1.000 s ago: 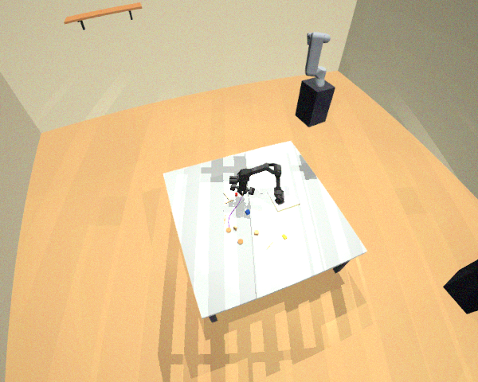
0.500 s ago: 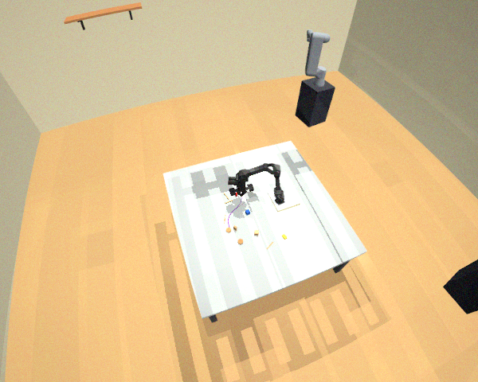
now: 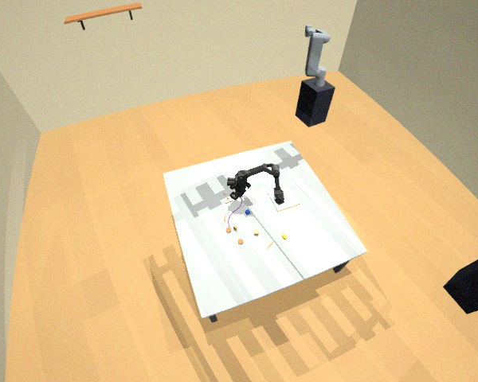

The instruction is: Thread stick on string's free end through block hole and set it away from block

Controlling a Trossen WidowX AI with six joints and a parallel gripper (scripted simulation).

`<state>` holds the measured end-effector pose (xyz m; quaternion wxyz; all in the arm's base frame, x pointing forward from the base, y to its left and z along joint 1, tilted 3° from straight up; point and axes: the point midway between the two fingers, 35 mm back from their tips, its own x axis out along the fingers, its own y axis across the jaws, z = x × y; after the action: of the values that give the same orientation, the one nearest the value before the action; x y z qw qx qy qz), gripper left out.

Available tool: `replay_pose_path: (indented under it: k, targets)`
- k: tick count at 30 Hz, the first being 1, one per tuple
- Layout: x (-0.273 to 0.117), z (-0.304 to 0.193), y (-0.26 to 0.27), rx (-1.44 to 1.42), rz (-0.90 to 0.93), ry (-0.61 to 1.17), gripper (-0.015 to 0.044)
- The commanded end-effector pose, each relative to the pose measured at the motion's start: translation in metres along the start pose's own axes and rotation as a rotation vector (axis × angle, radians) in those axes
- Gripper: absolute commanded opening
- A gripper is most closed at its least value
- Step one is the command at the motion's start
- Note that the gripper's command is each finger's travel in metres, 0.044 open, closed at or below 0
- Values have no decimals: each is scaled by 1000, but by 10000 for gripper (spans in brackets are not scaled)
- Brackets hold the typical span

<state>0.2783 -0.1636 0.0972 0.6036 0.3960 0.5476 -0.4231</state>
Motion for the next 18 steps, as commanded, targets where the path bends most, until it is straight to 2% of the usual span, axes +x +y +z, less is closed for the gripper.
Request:
replay_pose_path:
  k: [1,18]
  targets:
    - [3,0,2,-139,-8,8,0]
    - [2,0,15,-759,-4,9,0]
